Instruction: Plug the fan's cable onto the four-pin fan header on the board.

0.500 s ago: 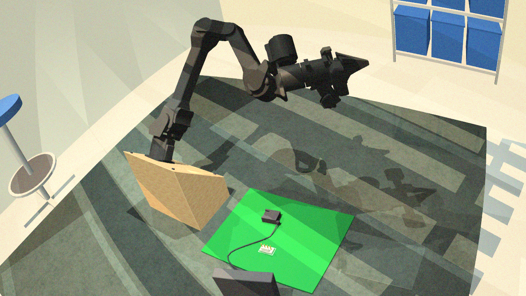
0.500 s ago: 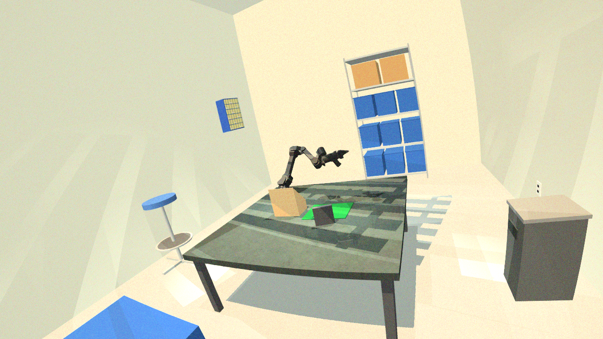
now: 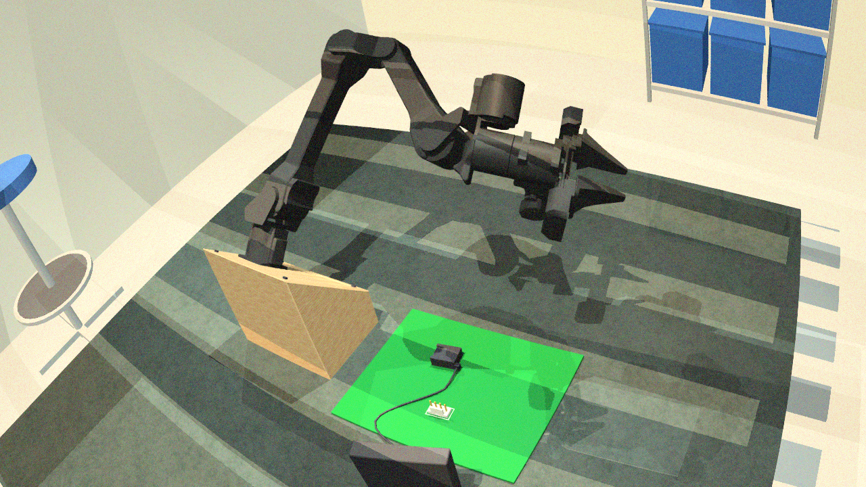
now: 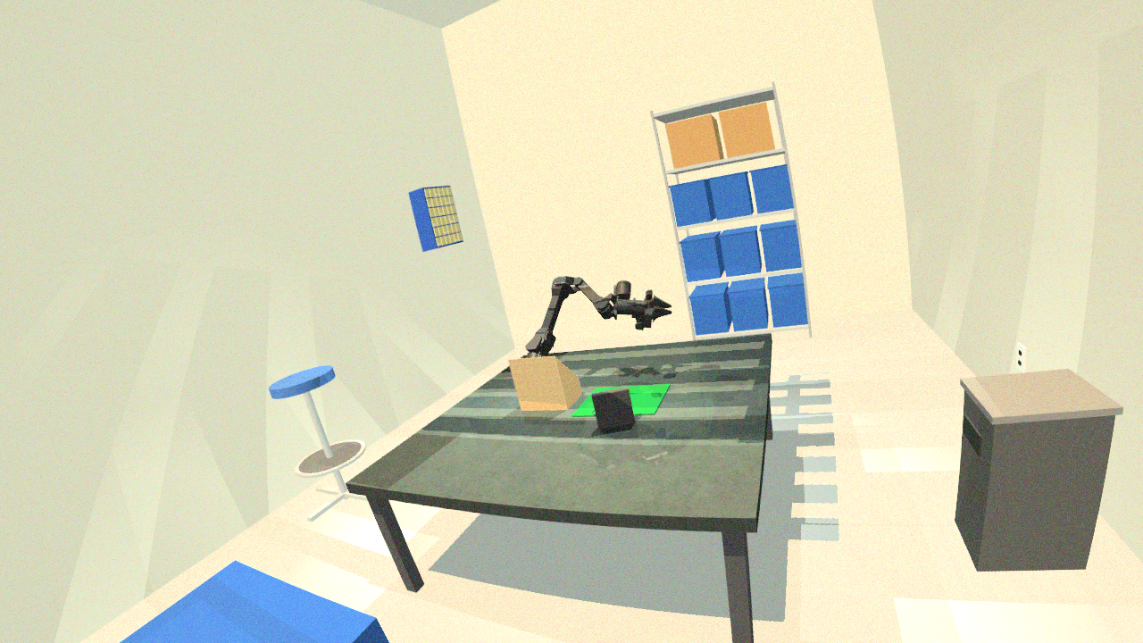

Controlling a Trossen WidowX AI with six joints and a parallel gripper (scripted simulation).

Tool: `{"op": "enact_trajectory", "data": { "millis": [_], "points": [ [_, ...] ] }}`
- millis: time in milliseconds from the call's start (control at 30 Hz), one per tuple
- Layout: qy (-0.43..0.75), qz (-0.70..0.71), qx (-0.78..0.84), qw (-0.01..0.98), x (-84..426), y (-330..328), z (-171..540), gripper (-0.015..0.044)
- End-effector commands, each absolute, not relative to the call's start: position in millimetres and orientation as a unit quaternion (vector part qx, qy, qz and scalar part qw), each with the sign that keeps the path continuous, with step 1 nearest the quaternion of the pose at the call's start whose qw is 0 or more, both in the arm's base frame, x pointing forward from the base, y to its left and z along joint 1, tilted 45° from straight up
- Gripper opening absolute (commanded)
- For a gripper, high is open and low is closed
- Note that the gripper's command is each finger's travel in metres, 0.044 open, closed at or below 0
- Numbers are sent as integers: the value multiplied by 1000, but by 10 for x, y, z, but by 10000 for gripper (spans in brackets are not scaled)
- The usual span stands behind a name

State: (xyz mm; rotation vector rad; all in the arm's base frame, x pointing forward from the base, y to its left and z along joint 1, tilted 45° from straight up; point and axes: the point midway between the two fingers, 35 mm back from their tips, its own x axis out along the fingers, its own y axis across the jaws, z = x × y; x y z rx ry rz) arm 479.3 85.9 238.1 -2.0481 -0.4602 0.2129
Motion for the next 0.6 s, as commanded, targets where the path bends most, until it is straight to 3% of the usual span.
{"op": "enact_trajectory", "data": {
  "millis": [0,267,567],
  "points": [
    [-99,234,-759,600,4890,820,1727,210],
    [174,436,-480,741,4510,749,640,210],
    [510,462,-102,718,3649,718,135,210]
  ]
}}
